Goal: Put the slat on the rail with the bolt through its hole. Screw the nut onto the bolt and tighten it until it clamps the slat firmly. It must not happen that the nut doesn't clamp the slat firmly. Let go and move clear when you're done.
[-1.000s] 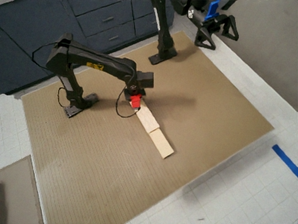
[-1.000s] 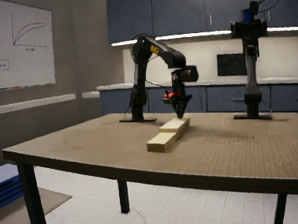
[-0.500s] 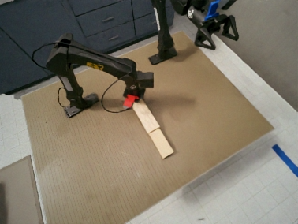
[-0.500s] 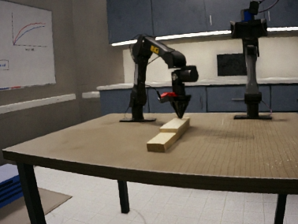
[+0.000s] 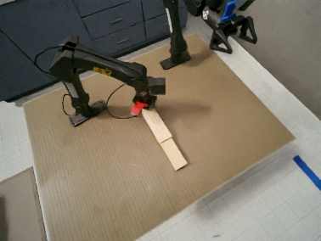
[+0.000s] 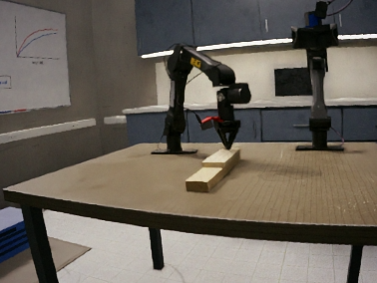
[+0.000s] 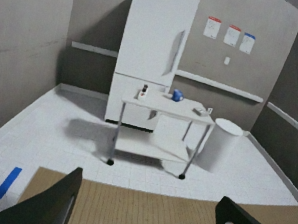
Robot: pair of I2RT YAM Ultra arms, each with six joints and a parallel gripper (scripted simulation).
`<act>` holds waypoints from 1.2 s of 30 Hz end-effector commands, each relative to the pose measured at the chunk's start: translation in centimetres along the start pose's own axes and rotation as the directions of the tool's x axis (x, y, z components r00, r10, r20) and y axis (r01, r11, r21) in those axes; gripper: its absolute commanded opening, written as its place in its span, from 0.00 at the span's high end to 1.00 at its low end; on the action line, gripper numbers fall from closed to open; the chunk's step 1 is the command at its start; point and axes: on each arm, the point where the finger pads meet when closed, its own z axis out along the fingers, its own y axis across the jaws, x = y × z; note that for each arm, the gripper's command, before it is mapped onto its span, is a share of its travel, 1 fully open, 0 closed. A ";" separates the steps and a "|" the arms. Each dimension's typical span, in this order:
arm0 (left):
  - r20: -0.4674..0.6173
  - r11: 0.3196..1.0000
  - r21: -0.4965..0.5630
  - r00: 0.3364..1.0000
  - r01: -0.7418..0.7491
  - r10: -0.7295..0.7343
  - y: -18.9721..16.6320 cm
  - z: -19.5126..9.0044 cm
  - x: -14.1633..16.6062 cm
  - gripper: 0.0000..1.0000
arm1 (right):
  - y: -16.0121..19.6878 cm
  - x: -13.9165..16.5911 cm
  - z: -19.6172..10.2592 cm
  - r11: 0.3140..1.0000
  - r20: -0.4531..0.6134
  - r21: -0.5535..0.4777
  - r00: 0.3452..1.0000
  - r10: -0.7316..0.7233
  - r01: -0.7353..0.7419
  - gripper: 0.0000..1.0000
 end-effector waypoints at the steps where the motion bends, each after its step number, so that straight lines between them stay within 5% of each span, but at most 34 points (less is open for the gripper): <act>1: 0.012 1.000 0.000 1.000 0.000 0.000 0.0 -0.1 -0.5 0.00 | 0.2 0.0 1.1 1.000 0.010 0.015 1.000 0.013 -0.013 0.88; 36: 0.012 1.000 0.000 1.000 0.000 0.000 0.0 -0.1 -0.5 0.00 | 0.3 0.0 0.6 1.000 0.006 0.006 1.000 0.010 -0.010 0.88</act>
